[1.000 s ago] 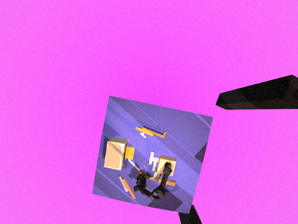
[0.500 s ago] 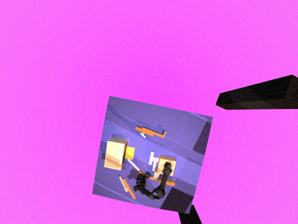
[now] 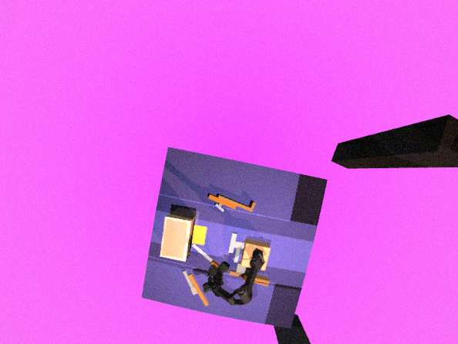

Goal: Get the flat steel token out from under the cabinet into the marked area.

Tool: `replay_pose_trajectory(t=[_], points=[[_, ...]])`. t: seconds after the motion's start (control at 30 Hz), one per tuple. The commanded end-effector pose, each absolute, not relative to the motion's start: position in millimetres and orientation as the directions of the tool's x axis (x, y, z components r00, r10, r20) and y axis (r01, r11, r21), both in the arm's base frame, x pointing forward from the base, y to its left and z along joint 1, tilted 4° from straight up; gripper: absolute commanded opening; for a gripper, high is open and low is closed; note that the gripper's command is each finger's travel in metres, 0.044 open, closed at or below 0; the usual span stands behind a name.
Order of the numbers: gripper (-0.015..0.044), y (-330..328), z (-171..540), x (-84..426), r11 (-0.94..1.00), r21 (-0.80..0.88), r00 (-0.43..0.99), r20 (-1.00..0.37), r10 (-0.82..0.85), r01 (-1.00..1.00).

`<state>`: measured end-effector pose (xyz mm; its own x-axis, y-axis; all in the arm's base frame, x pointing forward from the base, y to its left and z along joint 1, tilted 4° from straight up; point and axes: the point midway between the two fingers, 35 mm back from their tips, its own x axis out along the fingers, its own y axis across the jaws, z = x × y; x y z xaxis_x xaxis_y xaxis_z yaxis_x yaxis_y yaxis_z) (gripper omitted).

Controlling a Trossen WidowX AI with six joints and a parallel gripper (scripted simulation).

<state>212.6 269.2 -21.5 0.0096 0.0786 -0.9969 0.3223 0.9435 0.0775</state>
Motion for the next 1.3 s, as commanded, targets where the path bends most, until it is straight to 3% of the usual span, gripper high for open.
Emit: replay_pose_trajectory(t=[0.0,1.27], points=[[0.0,268.3,-21.4,220.2,0.949,0.081,0.012,-0.997,0.081,0.305],[0.0,250.4,-21.1,285.6,0.955,0.082,0.018,-0.997,0.08,0.286]])
